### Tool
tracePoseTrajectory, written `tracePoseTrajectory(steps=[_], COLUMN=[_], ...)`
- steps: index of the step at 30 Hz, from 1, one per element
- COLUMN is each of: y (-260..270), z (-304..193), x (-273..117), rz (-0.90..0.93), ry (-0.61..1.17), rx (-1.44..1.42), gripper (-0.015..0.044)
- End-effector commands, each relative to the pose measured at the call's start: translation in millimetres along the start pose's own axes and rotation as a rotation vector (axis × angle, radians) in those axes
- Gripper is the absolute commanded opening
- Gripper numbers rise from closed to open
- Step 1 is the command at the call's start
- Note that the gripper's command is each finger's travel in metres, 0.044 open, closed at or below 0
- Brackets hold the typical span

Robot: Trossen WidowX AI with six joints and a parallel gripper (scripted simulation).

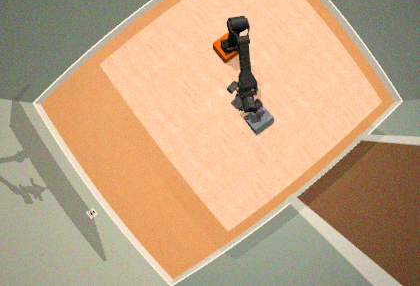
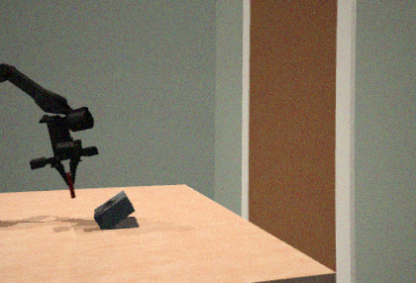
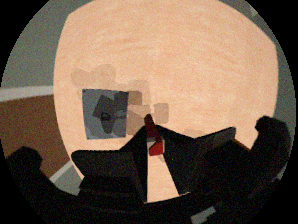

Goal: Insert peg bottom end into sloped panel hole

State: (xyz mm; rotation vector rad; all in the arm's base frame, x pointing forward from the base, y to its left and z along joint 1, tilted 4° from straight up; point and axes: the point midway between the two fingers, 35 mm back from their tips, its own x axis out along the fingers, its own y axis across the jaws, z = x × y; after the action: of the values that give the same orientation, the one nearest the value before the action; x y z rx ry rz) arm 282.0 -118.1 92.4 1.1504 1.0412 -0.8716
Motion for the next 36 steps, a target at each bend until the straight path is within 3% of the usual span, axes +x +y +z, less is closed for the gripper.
tracePoseTrajectory(steps=[1,36], y=[1.9,10.2], z=[-0.8,-2.8], x=[-0.5,-4.2], rz=[0.013,0.079], ry=[0.001,0.000], rx=[0.041,0.374], gripper=[0.0000,0.0000])
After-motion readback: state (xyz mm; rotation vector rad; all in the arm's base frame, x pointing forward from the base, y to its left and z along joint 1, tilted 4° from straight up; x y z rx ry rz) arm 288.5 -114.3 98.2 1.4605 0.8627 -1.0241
